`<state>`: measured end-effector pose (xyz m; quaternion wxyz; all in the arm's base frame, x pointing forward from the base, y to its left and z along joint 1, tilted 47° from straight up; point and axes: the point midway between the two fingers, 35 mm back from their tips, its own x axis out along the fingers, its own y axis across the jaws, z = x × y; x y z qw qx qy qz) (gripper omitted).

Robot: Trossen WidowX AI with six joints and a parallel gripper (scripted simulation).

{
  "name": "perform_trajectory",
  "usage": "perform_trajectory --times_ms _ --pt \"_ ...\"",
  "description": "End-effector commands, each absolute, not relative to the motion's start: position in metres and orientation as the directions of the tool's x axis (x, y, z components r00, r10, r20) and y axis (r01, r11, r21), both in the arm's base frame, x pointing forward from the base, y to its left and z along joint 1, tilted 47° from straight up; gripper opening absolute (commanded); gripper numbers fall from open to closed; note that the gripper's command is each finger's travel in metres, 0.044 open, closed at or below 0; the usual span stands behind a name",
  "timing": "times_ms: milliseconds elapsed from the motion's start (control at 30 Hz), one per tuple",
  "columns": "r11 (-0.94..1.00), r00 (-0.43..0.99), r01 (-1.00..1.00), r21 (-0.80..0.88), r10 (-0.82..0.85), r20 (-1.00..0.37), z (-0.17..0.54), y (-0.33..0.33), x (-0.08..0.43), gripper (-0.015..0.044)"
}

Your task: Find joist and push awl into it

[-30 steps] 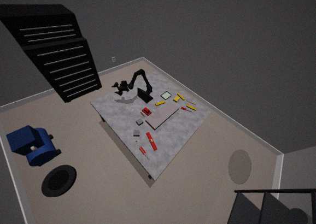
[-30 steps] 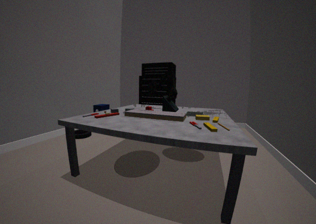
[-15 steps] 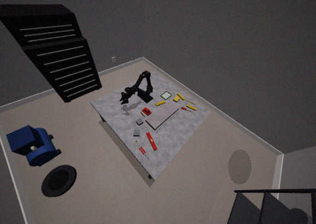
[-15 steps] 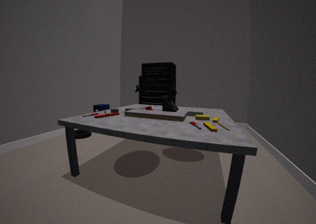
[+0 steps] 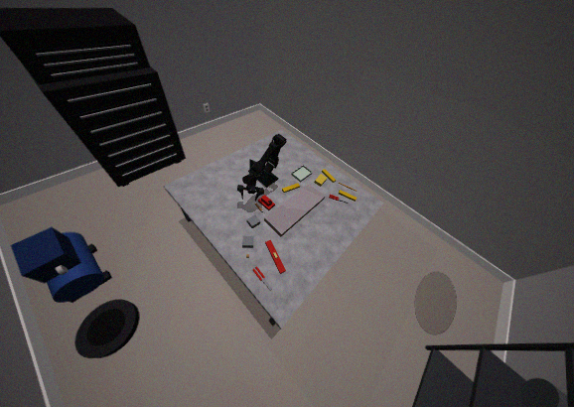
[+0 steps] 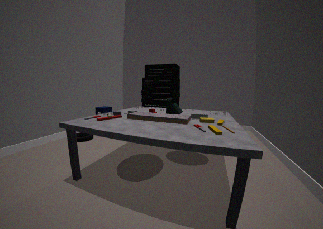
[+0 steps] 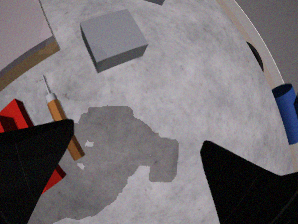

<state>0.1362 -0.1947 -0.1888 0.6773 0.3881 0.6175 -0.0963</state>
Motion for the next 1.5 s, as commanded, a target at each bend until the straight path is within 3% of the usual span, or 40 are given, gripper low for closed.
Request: perform_trajectory --times_ms 0,133,200,1467 --pt "0.76 0.23 0.202 0.618 0.576 -0.784 -0.156 -0.131 0.169 0.044" --pt "0.7 0.207 -0.085 0.709 0.709 -0.674 -0.131 -0.09 0.185 0.044" --pt "0.685 0.203 -0.122 0.718 0.725 -0.658 -0.127 -0.084 0.186 0.044" --pt "0.685 0.203 -0.123 0.718 0.726 -0.657 -0.149 -0.059 0.191 0.044"
